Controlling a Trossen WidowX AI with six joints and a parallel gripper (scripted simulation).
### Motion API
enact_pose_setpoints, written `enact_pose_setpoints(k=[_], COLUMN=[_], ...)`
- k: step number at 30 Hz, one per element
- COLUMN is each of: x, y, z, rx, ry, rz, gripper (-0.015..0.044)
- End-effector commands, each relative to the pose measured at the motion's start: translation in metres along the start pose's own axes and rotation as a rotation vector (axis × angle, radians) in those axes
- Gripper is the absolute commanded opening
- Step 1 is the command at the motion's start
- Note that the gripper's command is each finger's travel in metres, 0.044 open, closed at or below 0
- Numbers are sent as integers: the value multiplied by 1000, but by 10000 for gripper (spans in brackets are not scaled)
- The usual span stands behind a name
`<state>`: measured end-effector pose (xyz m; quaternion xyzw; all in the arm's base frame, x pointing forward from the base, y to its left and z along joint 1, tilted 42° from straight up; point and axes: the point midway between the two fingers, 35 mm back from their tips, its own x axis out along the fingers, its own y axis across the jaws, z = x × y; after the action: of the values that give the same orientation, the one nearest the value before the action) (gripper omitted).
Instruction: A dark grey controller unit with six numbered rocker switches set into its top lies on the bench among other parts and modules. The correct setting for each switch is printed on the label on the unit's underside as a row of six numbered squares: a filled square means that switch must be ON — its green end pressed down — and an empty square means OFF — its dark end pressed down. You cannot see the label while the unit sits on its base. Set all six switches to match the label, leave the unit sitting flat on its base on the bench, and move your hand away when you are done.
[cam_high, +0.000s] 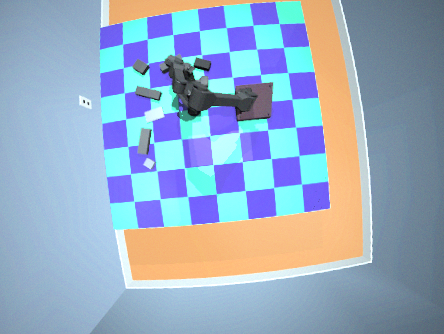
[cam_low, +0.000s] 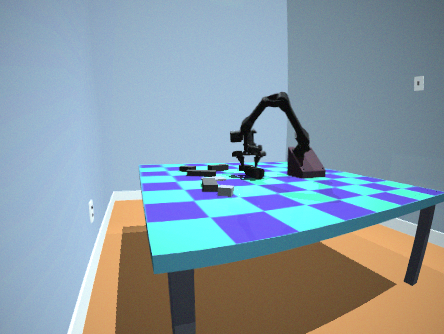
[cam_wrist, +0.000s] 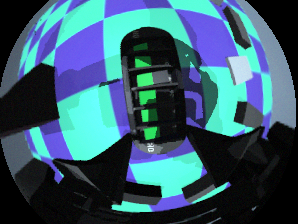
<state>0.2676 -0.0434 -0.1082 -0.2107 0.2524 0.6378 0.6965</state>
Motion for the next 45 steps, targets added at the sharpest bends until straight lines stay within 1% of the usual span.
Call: enact_pose_setpoints(k=[1, 4, 5, 45], x=[0, -2, -3, -28], y=[0, 0, 0, 0], z=[1, 2, 2, 22], rx=[3, 3, 3, 4], ry=[-3, -3, -3, 70], rz=[-2, -2, -2, -2], gripper=[327, 327, 336, 336])
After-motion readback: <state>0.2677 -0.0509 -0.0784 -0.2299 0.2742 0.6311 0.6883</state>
